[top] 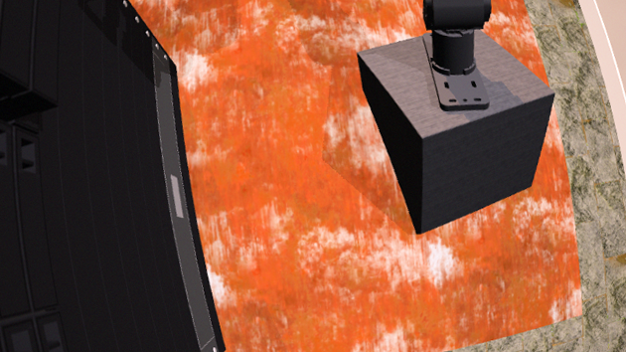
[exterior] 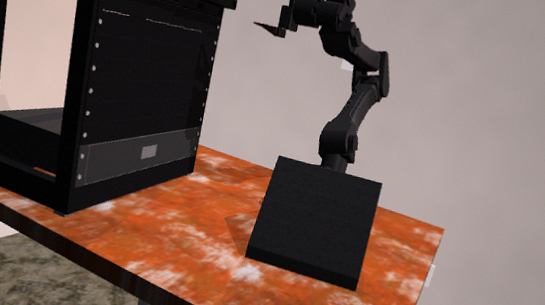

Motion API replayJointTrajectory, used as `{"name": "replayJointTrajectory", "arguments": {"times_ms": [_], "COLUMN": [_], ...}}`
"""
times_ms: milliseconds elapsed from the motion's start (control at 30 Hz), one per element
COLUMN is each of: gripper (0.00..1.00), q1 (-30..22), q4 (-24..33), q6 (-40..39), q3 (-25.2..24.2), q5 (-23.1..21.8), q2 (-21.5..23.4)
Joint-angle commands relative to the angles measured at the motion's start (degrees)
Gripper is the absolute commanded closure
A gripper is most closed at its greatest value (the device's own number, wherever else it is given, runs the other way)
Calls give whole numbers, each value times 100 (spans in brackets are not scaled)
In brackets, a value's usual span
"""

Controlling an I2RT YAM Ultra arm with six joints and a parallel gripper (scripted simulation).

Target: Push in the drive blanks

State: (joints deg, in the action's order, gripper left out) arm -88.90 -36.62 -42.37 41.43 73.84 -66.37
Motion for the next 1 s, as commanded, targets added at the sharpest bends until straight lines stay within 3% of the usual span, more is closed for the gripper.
{"name": "replayJointTrajectory", "arguments": {"times_ms": [0,400,567,700,967], "gripper": [0,0,0,0,0], "q1": [-83,-87,-430,-794,-921], "q4": [-314,-398,-603,-861,-1422], "q6": [223,276,511,800,1226], "q3": [7,-17,-151,-194,-271], "q5": [-27,-21,350,685,805], "q2": [-33,-45,152,18,-44]}}
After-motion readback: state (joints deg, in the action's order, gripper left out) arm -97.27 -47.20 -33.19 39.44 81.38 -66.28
